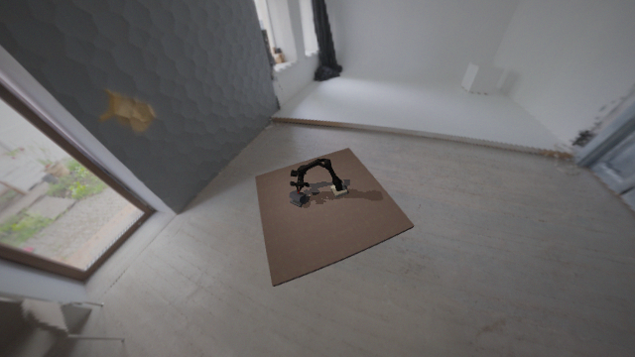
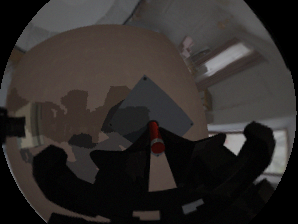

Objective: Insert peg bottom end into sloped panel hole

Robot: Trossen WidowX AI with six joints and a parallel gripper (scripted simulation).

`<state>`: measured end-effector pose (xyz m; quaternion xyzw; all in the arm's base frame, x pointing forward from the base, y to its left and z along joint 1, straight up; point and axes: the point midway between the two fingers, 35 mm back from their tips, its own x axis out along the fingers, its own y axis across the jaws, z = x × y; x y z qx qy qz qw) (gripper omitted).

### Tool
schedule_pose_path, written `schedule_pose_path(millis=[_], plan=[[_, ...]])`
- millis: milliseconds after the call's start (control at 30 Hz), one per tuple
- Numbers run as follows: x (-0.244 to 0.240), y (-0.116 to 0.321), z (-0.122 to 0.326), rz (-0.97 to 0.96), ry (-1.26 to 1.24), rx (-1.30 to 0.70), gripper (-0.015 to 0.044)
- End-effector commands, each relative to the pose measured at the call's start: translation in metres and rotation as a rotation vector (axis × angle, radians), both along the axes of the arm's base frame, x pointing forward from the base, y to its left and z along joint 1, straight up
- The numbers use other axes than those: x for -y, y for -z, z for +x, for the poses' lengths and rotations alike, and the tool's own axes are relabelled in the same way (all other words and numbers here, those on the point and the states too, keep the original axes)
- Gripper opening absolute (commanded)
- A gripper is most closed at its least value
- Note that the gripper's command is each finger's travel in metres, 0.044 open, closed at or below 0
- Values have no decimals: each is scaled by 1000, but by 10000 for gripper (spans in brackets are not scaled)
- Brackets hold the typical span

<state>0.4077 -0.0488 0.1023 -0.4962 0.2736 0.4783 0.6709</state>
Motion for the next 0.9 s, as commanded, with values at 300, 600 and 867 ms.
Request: schedule_pose_path(millis=[300,600,867], plan=[[0,0,0,0,0,0,236],[4,-7,-2,-1,1,0,440],[12,-23,-9,-2,3,-2,440]])
